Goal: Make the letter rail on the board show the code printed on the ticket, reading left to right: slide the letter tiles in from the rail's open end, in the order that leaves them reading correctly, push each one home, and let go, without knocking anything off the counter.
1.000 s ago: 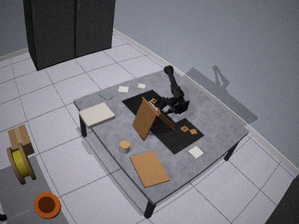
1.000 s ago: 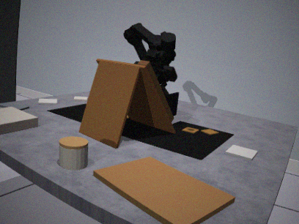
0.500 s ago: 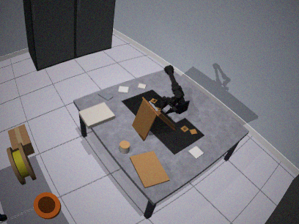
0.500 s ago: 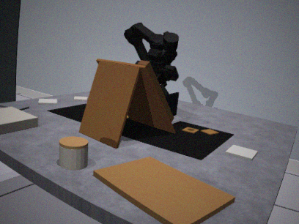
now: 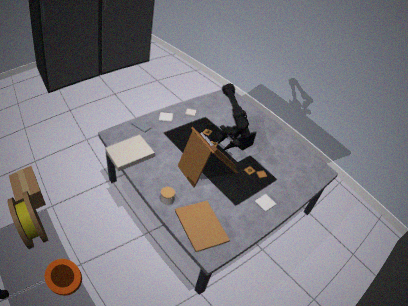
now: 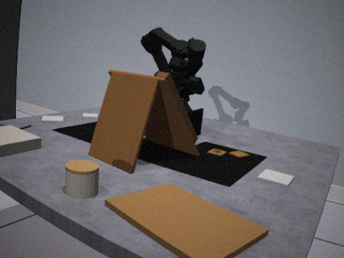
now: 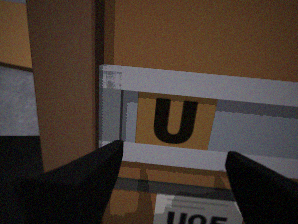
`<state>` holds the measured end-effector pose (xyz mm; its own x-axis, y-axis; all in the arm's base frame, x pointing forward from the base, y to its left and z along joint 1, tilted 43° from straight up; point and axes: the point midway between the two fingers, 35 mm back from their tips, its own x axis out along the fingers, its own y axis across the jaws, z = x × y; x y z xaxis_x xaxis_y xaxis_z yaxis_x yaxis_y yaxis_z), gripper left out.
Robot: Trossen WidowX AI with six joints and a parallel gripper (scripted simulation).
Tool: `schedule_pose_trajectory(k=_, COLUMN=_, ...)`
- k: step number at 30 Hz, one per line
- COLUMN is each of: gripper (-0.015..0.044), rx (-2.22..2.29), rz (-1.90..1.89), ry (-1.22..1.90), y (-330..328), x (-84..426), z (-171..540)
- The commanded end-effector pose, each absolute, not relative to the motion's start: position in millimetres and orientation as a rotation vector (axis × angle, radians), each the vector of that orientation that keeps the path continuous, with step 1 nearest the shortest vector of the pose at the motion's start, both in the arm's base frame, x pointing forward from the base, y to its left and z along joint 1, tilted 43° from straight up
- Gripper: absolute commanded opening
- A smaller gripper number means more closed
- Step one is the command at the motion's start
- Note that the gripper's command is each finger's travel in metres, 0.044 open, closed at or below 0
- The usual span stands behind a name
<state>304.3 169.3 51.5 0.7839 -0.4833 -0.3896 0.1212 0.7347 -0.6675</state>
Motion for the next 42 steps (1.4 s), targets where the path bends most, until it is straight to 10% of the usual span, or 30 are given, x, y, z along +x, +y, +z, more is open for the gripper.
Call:
schedule_pose_trajectory(k=1, gripper=0.0295, rx=-0.665, rz=-0.354, ry=0.578, y=171.6, x=303.1, z=53.6)
schedule_pose_trajectory(k=39, gripper=0.0295, rx=-0.665, rz=-0.354, ry=0.578, y=178.3, x=299.4, z=59.8)
schedule_pose_trajectory(k=42, gripper=0.0216, rx=-0.671, rz=-0.352, ry=0.584, y=176.8, x=298.3, z=57.7)
